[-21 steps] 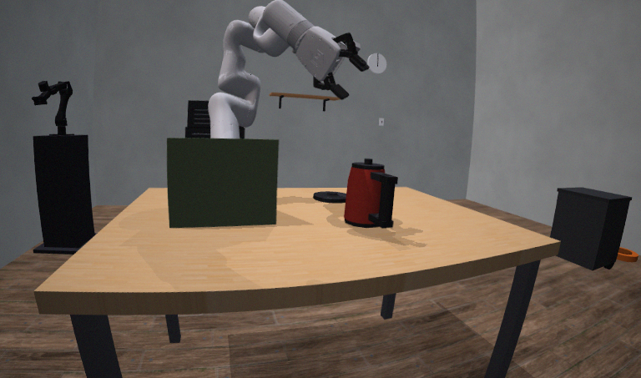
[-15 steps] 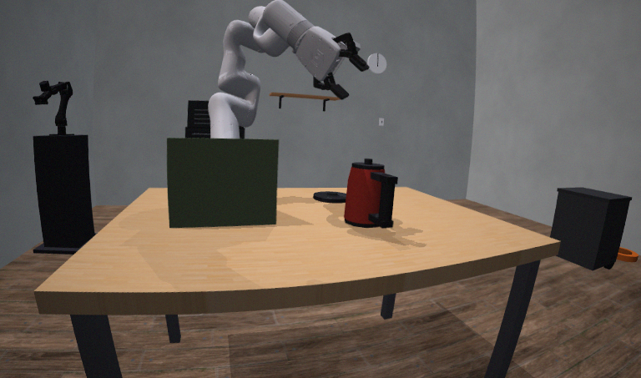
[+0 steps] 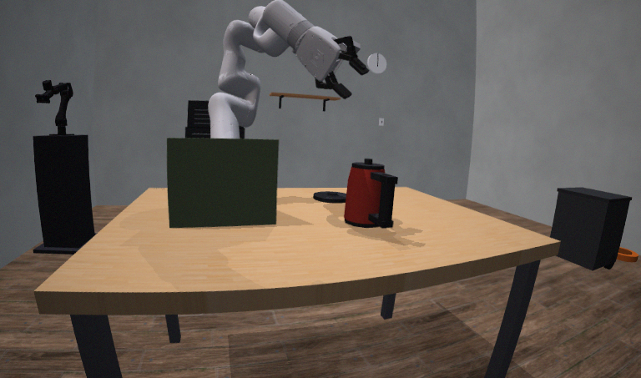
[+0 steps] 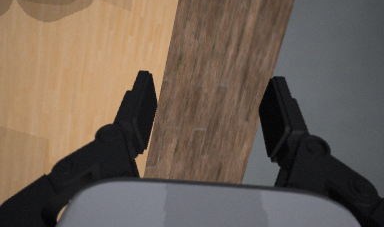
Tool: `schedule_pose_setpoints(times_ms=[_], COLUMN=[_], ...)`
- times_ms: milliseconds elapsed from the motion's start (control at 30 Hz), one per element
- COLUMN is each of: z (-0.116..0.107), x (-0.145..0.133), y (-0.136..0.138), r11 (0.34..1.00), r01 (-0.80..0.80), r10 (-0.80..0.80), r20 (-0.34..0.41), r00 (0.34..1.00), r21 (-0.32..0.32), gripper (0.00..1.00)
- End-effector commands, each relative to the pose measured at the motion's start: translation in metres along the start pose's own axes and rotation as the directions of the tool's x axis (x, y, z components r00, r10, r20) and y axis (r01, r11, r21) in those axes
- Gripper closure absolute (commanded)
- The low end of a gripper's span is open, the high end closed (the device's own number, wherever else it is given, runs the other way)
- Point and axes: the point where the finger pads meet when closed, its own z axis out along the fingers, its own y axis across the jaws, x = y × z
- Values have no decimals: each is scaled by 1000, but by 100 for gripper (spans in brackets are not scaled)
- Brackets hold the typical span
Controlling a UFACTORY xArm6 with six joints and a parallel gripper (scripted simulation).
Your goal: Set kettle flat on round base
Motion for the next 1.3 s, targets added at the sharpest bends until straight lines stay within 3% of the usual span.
schedule_pose_setpoints(times_ms=[0,1267], z=[-1,8], x=[1,15], y=[2,1], r11=[1000,993], r01=[2,-108], r10=[-2,109], r20=[-1,-5], r00=[1000,994], r21=[-3,44], gripper=[19,19])
